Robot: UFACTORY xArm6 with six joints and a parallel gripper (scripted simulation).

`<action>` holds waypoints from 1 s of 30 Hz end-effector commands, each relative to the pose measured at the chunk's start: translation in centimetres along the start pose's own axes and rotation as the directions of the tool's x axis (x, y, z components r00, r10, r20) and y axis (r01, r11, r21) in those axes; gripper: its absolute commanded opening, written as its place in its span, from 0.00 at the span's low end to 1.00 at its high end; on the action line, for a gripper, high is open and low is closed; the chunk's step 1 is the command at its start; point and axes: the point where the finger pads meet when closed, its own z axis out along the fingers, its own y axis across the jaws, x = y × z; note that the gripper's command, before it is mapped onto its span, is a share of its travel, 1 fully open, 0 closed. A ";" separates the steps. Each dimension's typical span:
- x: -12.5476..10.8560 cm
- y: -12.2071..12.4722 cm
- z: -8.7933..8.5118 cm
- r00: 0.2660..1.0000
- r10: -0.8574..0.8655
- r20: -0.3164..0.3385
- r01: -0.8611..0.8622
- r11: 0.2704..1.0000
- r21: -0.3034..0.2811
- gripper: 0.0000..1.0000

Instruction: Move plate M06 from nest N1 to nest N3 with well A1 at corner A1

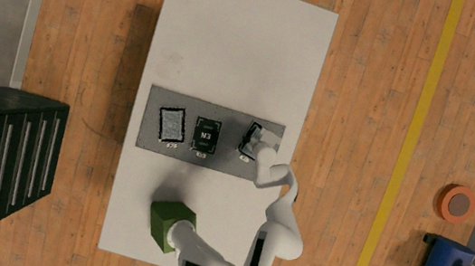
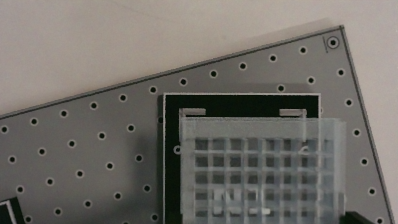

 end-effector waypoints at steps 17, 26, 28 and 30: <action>0.2 0.0 -3.2 1.000 0.001 -0.004 -0.001 1.000 0.001 0.00; 0.2 0.0 -4.6 1.000 0.001 -0.004 -0.001 1.000 0.001 0.00; 0.2 0.0 -4.6 1.000 0.001 -0.004 -0.001 1.000 0.001 0.00; 0.2 0.0 -4.6 1.000 0.001 -0.004 -0.001 1.000 0.001 0.00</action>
